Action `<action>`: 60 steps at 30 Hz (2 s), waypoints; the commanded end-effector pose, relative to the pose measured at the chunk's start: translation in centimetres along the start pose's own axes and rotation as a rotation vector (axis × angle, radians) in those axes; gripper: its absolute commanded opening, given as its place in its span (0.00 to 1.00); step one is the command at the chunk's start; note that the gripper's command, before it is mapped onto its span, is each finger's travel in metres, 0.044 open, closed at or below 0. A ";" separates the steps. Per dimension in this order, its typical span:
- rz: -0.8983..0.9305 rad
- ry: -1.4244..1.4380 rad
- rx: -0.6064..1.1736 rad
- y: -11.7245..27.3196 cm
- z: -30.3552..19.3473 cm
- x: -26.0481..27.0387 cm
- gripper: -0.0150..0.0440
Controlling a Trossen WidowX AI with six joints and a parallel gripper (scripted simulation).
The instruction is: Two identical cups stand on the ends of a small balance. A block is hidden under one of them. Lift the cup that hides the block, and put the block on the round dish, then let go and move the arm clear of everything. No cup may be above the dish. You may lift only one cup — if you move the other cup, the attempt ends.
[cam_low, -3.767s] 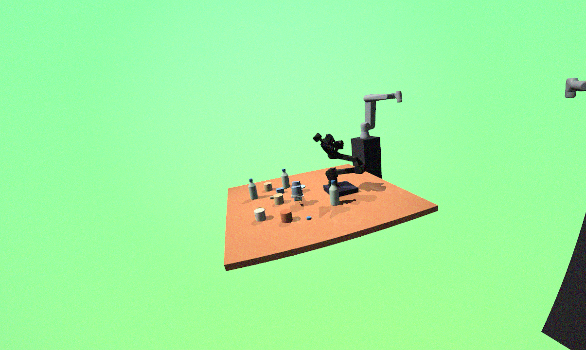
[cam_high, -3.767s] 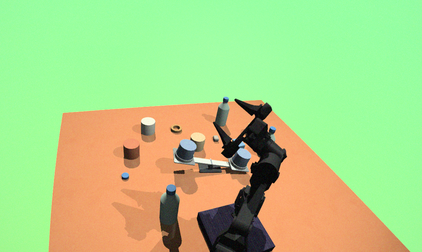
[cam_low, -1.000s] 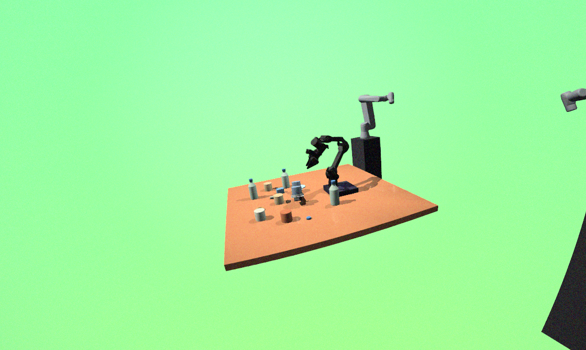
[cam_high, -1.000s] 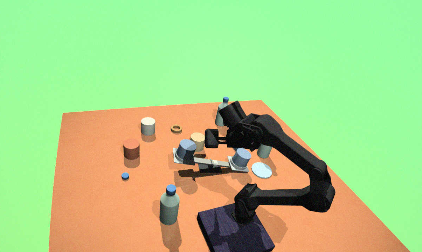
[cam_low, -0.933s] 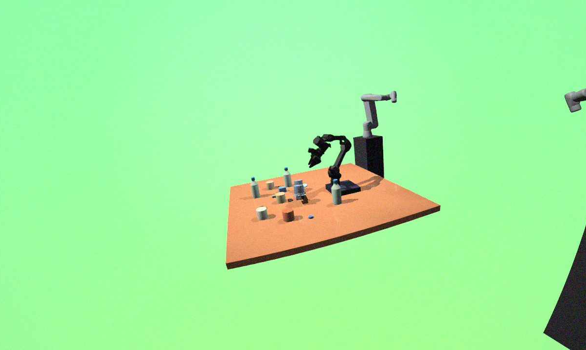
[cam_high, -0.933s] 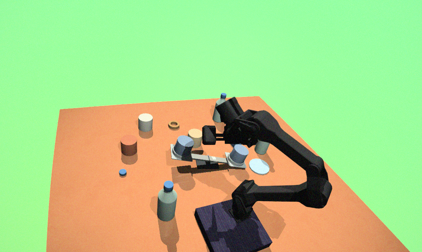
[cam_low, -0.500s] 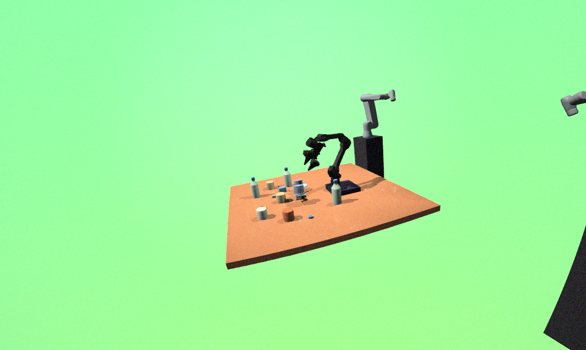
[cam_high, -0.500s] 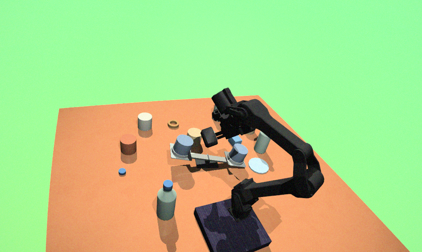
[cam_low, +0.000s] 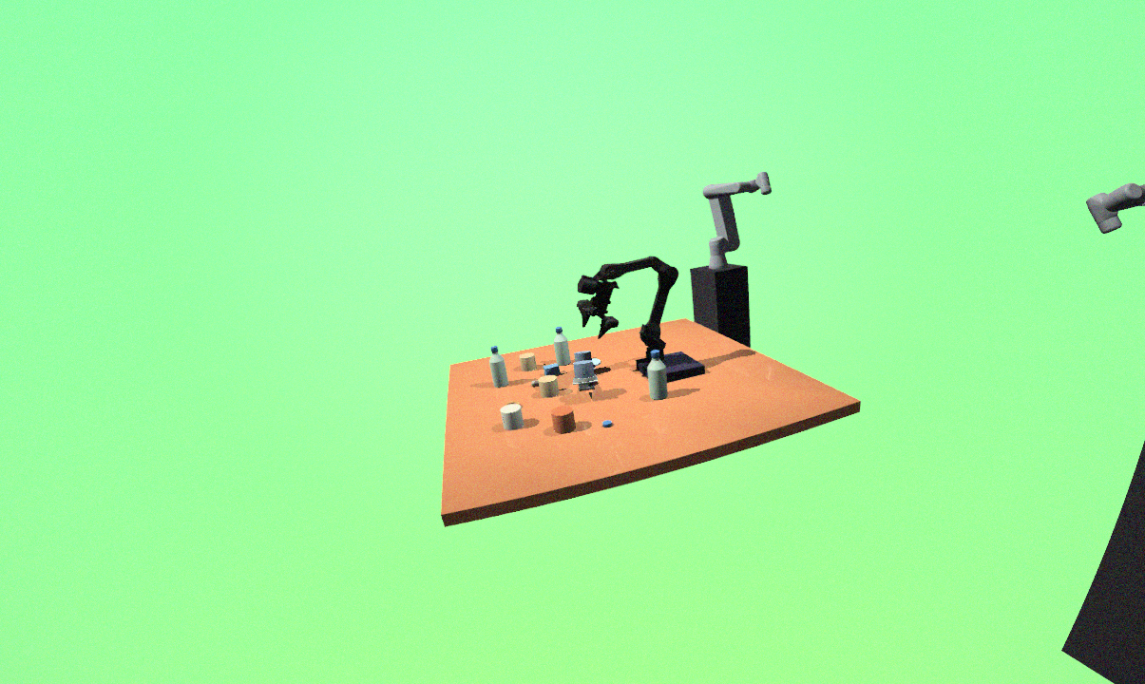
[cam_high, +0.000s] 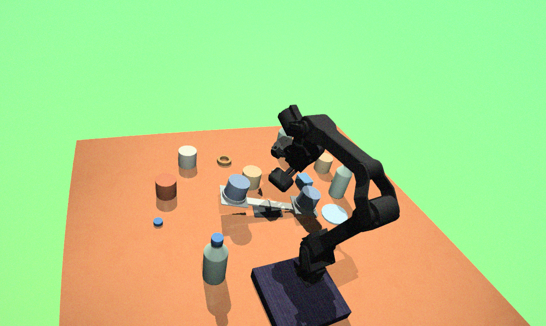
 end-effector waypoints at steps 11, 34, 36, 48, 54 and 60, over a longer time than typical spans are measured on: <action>0.187 0.376 0.082 -4.7 -0.7 -5.0 1.00; 0.444 0.852 -0.036 -11.0 -4.2 -10.3 1.00; 0.444 0.852 -0.036 -11.1 -4.2 -10.3 1.00; 0.444 0.852 -0.036 -13.2 -4.5 -9.4 1.00; 0.444 0.852 -0.036 -14.1 -4.6 -9.1 1.00; 0.444 0.852 -0.036 -15.0 -4.8 -8.7 1.00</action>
Point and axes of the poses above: the point midway between the two fingers, 35 mm back from their tips, its own y axis back along the fingers, its own x axis across the jaws, z = x × y, the point moved 7 cm from there along y, back along the fingers, and after that the axes turned 8 degrees about y, right-handed, at the moved point
